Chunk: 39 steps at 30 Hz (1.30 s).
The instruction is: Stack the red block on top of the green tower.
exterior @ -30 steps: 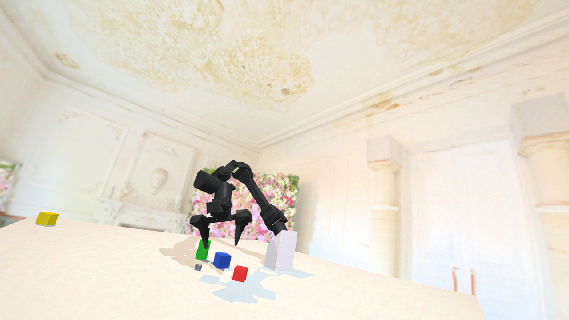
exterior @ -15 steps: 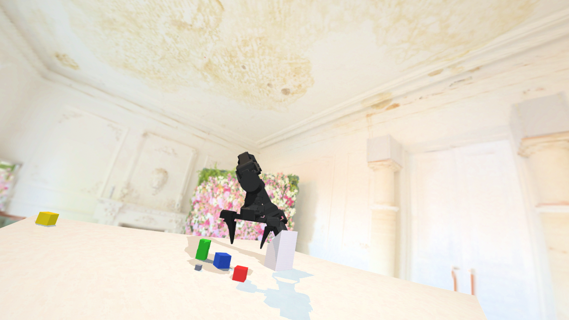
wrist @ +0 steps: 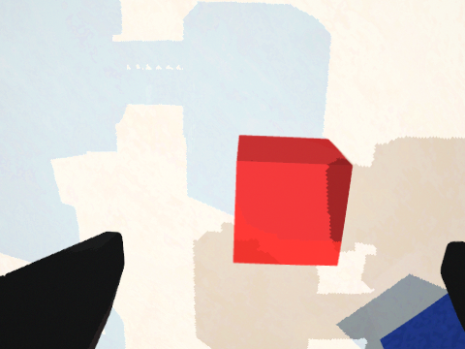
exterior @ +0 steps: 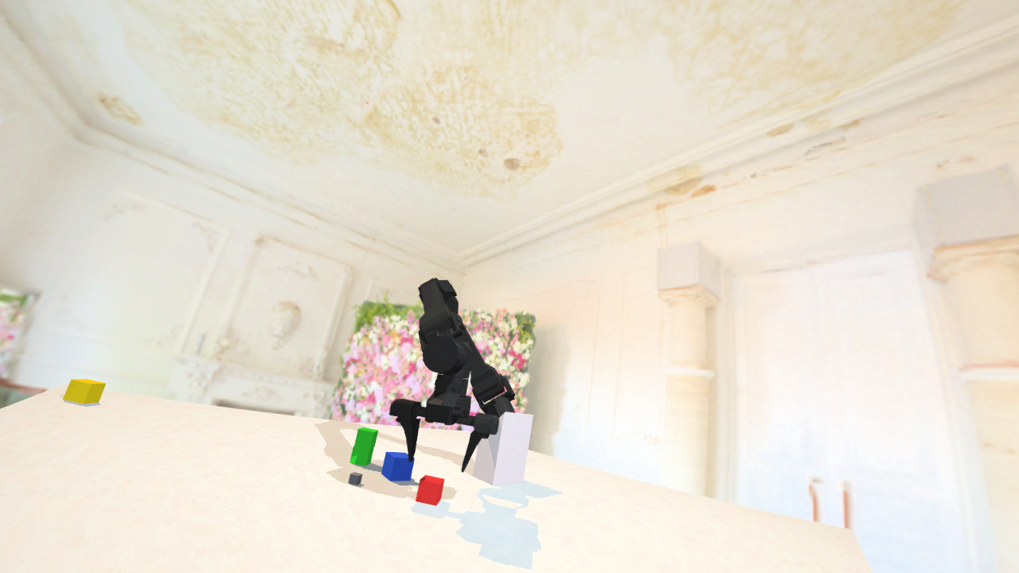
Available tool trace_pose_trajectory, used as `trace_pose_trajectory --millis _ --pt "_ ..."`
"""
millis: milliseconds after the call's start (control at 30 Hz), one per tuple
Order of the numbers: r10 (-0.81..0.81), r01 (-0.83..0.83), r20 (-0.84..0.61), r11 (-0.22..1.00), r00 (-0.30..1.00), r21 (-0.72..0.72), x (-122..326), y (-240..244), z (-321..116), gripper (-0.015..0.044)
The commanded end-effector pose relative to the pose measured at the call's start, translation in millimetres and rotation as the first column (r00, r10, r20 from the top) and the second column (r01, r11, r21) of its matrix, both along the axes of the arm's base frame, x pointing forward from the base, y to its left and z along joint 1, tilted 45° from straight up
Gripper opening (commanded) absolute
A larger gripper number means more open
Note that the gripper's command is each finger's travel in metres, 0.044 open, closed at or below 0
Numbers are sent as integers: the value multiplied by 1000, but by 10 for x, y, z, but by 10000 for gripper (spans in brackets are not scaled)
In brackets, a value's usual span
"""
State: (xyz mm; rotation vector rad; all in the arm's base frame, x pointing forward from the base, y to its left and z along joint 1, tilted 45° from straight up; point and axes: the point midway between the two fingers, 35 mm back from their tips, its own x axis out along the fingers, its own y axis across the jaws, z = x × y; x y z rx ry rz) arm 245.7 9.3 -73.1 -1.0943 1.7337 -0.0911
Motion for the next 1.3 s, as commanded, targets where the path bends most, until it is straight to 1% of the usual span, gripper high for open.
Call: trace_pose_trajectory --millis 0,967,1267 --pt "6 -6 4 1000 1000 -2 9 -52 -39 440" --pt "6 -6 4 1000 1000 -4 -8 -352 -332 440" --pt "6 -6 4 1000 1000 -5 -9 -359 -338 440"
